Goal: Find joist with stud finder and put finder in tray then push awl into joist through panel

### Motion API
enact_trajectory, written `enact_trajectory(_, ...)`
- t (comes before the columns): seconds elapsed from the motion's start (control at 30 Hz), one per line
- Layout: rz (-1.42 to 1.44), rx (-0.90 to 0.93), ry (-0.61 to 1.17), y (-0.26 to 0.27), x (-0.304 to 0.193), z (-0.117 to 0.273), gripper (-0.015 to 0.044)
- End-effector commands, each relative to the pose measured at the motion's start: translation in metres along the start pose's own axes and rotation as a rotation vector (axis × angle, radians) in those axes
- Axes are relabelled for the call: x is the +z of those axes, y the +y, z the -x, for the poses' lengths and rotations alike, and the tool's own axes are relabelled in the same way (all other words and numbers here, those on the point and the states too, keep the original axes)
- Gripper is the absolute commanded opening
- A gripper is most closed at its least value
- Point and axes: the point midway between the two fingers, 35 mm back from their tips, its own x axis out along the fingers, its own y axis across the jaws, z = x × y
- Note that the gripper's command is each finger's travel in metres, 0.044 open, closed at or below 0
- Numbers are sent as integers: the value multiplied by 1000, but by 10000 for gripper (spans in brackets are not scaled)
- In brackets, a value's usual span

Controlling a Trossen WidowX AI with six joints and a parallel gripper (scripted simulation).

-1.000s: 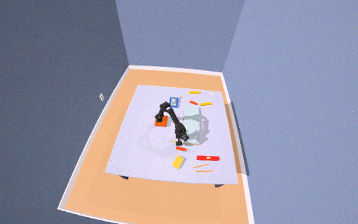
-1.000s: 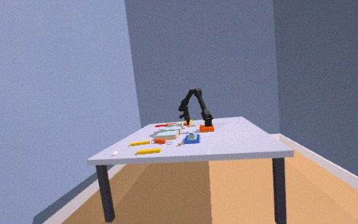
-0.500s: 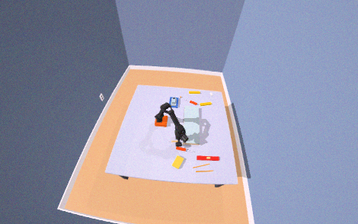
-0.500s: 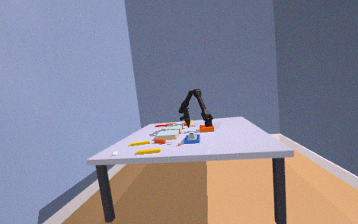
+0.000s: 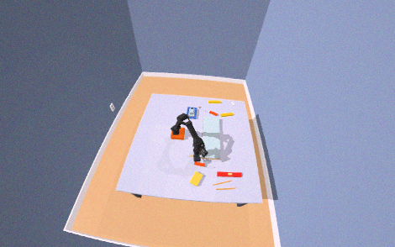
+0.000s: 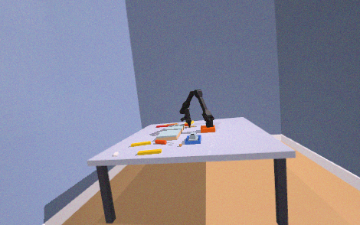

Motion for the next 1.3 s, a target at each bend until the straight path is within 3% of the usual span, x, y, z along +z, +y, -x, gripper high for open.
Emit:
enact_trajectory(0.0,2,-3,3,0,0,0,33)
enact_trajectory(0.27,2,-3,3,-3,0,14,0)
enact_trajectory(0.8,2,-3,3,-1,-7,118,0)
enact_trajectory(1.03,-11,-30,1,-1,-9,124,0)
enact_trajectory(1.27,-108,-199,-24,-8,-12,131,0)
